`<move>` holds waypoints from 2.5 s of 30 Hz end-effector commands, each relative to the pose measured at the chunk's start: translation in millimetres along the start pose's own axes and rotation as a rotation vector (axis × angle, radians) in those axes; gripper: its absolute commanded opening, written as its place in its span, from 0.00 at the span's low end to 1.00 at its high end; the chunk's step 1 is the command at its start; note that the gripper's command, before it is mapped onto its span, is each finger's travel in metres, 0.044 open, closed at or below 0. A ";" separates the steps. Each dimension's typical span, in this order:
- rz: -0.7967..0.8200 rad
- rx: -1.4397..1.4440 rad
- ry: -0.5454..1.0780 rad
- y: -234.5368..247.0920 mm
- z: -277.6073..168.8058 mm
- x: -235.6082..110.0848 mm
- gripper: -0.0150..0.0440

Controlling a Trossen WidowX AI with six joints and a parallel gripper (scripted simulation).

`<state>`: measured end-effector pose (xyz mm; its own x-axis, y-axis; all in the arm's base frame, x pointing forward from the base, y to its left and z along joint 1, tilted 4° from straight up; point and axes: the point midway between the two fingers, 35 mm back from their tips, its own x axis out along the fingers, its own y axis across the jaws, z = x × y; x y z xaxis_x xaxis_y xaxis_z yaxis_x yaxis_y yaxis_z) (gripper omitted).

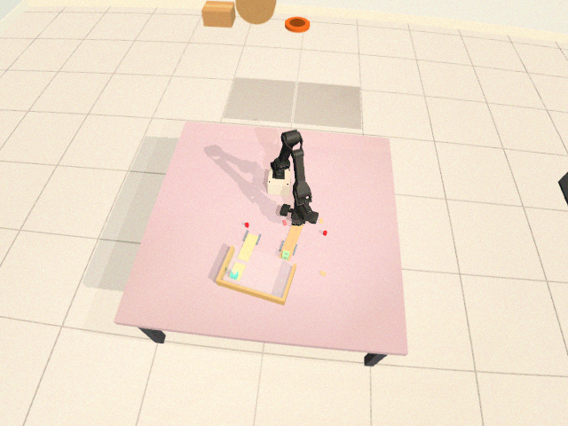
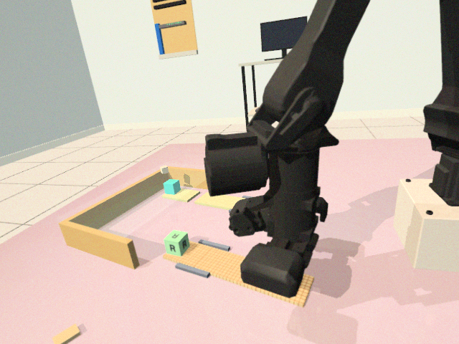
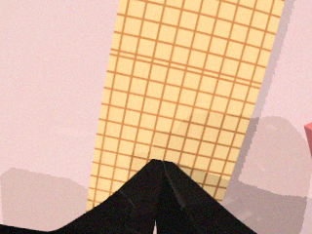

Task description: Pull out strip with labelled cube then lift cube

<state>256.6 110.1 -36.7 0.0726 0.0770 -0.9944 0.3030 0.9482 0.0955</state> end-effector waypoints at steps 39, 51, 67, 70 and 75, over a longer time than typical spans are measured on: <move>-0.017 -0.102 0.019 1.4 129.3 -56.7 1.00; -0.017 -0.103 0.015 0.3 178.6 -62.2 1.00; -0.018 -0.103 0.012 -2.0 209.1 -52.2 0.68; -0.017 -0.103 0.012 -2.0 209.3 -47.3 0.68; -0.017 -0.103 0.012 -2.0 209.4 -39.1 0.68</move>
<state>453.8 39.9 21.0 0.0682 0.0608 -0.9958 0.2066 0.9757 0.0737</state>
